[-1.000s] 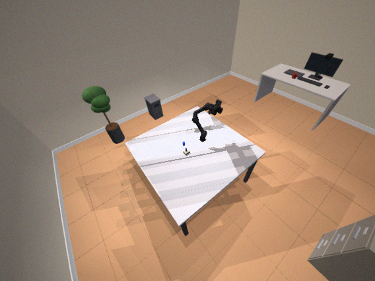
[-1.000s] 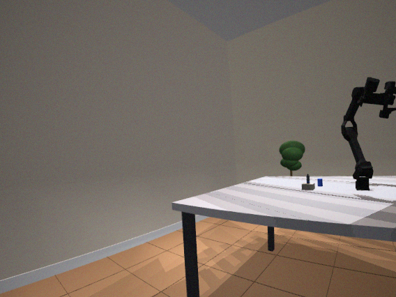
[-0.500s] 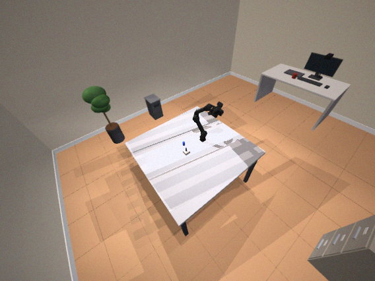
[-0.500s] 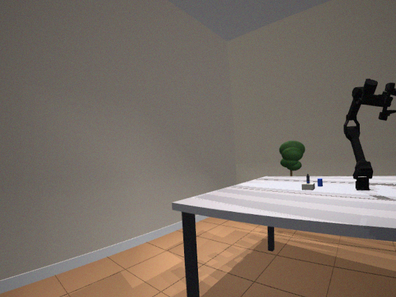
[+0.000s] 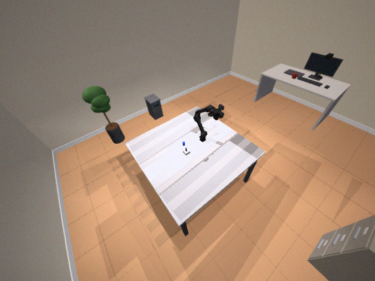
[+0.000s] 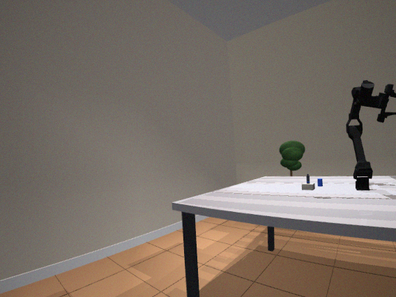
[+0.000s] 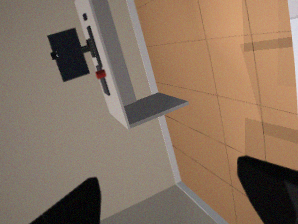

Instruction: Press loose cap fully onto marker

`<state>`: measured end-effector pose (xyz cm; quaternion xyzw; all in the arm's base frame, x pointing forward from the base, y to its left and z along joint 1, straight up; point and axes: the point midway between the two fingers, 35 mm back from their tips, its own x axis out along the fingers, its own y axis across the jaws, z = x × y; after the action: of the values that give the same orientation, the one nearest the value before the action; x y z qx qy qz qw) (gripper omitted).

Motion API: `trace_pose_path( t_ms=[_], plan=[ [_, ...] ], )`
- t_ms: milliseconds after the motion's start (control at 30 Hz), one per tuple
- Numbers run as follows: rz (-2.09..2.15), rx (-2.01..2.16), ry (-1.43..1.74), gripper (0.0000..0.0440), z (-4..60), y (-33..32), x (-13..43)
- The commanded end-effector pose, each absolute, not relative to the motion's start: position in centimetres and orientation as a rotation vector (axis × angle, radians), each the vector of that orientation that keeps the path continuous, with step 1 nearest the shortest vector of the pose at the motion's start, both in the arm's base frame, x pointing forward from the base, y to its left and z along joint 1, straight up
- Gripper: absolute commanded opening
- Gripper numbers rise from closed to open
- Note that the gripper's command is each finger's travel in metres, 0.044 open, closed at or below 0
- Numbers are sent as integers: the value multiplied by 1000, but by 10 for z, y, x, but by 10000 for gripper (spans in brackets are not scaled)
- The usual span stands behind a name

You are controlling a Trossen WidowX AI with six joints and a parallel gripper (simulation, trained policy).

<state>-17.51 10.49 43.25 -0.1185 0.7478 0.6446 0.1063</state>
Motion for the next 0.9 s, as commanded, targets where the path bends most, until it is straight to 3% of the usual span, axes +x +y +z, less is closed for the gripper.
trace_pose_path(
  t_ms=[0, 867],
  plan=[
    [1880, -333, 2180, 324, 427, 115, -172],
    [1867, -176, 1938, 324, 408, 173, -138]
  ],
)
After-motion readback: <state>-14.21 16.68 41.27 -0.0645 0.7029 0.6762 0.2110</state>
